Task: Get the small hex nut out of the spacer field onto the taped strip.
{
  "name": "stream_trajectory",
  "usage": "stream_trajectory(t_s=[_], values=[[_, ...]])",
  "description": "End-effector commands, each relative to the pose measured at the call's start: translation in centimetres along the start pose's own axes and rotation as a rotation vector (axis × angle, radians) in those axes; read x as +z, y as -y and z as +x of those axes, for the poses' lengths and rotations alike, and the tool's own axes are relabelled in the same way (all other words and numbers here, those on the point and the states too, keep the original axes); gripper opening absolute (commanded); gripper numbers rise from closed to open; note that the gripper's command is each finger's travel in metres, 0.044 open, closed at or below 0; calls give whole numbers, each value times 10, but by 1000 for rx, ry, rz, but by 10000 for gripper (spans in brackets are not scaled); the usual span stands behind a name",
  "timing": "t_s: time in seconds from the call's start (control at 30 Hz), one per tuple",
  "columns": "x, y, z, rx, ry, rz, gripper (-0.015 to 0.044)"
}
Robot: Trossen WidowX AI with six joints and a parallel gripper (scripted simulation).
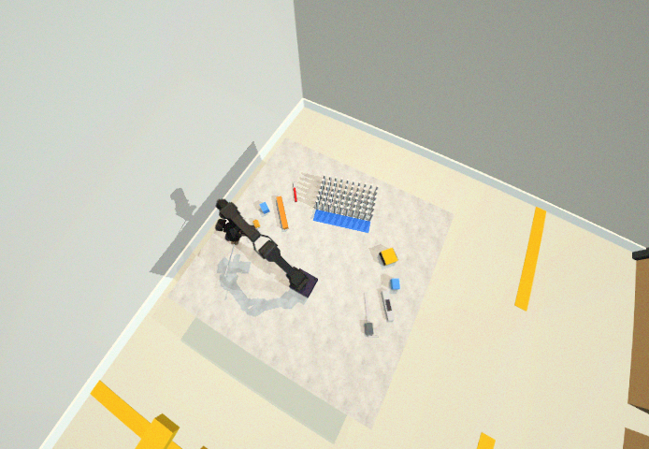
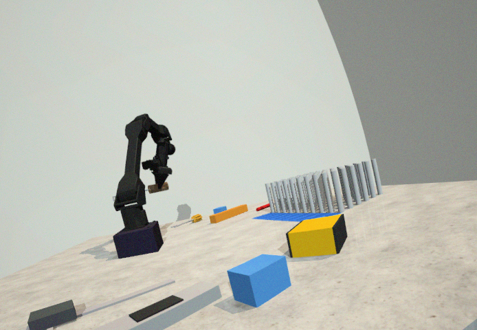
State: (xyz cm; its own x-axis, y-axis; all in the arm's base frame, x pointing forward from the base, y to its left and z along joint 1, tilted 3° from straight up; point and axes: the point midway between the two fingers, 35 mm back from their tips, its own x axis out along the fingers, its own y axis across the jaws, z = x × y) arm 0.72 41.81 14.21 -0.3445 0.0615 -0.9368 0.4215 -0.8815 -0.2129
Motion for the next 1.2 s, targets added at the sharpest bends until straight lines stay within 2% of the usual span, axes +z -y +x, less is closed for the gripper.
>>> stream_trajectory(t_s=[0.0, 0.63, 1.17], values=[[-14, -16, -16, -20, -45, 129, 0], [-71, -99, -63, -93, -206, 706, 0], [-97, -184, -96, -185, -340, 1212, 0]])
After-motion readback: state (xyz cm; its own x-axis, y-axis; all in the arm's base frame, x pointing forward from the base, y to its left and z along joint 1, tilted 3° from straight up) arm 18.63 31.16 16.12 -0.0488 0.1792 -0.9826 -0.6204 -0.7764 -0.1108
